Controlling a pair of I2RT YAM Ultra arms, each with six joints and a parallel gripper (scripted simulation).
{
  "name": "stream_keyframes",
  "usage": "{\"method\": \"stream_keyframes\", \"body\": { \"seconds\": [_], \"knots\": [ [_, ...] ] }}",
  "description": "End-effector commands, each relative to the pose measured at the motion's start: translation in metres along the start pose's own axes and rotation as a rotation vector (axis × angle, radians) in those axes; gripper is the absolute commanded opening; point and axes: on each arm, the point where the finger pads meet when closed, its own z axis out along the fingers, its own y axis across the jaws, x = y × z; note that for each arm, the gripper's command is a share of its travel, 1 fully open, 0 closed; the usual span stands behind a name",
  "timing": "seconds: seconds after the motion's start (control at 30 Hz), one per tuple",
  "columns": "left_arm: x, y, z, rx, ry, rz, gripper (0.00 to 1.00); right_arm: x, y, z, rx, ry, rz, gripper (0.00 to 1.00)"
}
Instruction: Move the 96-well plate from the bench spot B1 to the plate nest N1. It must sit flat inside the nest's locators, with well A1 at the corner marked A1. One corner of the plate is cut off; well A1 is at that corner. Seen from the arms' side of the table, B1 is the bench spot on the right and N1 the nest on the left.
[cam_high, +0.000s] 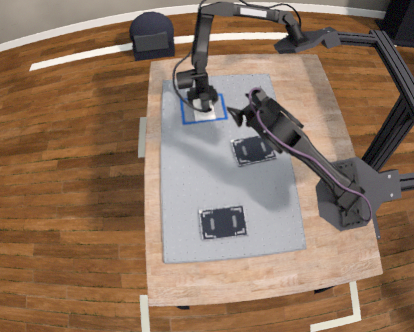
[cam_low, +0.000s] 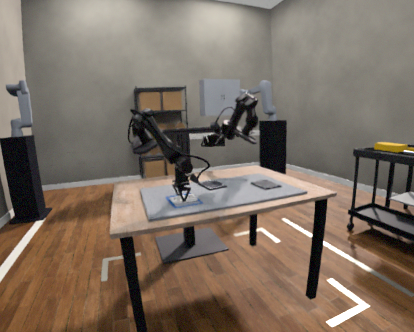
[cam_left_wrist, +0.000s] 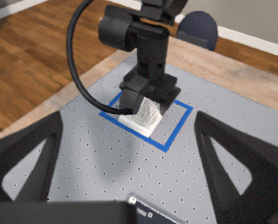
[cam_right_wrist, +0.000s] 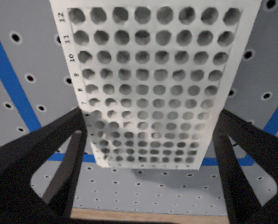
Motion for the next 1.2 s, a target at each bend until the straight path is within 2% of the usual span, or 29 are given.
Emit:
{"method": "stream_keyframes", "body": {
  "seconds": [0.0, 0.17, 0.23, 0.8, 0.9, 1.1, 1.17],
  "knots": [
    [0.000, -0.008, -0.004, 0.017, 0.000, -0.002, 1.00, -0.004, -0.005, -0.001, 0.017, -0.013, 0.001, 0.79],
    [0.000, -0.008, -0.004, 0.017, 0.000, -0.002, 1.00, -0.002, -0.009, -0.004, 0.027, -0.014, 0.005, 0.79],
    [0.000, -0.008, -0.004, 0.017, 0.000, -0.002, 1.00, -0.002, -0.009, -0.004, 0.027, -0.014, 0.006, 1.00],
    [0.000, -0.008, -0.004, 0.017, 0.000, -0.002, 1.00, -0.001, -0.002, -0.033, 0.010, 0.002, -0.008, 1.00],
    [0.000, -0.008, -0.004, 0.017, 0.000, -0.002, 1.00, 0.000, 0.004, -0.051, 0.000, 0.008, -0.015, 1.00],
    [0.000, -0.008, -0.004, 0.017, 0.000, -0.002, 1.00, 0.002, 0.006, -0.109, 0.002, 0.010, -0.015, 1.00],
    [0.000, -0.008, -0.004, 0.017, 0.000, -0.002, 1.00, 0.002, 0.006, -0.109, 0.002, 0.010, -0.015, 1.00]
  ]
}}
